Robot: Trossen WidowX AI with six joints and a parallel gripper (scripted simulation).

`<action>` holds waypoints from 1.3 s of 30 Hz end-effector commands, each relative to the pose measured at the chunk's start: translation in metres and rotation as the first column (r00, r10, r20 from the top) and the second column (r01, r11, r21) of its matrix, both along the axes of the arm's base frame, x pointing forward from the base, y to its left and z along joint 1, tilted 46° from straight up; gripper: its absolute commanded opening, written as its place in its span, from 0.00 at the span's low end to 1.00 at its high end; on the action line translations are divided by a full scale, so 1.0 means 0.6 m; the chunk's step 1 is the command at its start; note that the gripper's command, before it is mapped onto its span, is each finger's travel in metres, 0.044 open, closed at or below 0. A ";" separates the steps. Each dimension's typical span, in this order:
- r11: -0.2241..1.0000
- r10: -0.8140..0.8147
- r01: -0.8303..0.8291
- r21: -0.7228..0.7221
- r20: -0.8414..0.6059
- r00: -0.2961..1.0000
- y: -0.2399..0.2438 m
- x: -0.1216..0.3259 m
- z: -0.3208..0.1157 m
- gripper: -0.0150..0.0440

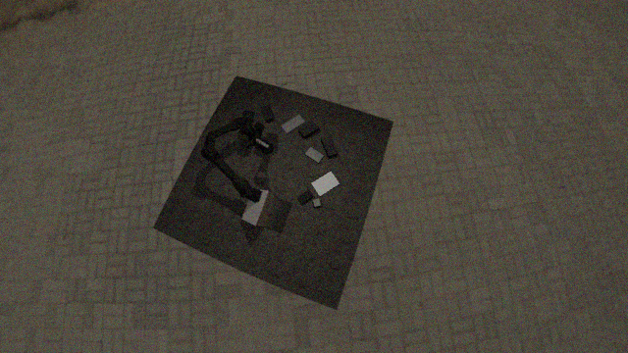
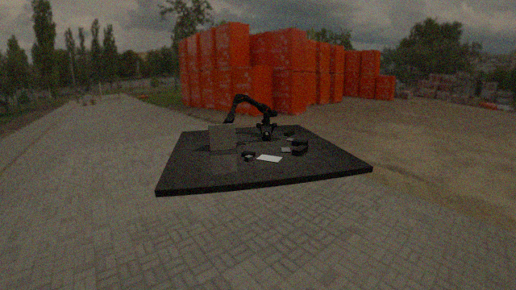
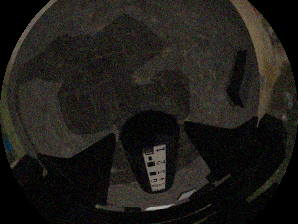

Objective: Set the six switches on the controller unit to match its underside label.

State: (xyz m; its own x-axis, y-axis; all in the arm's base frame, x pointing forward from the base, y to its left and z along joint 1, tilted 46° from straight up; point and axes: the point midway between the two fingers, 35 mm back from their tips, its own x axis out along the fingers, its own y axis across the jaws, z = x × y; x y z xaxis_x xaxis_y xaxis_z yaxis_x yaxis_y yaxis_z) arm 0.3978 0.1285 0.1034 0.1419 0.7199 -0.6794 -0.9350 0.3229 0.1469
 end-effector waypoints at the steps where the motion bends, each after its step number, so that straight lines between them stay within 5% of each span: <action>1: 1.000 -0.004 0.004 -0.005 -0.005 1.000 0.000 -0.001 -0.005 0.82; 39: 1.000 -0.004 0.004 -0.006 -0.006 1.000 -0.020 -0.006 0.005 0.82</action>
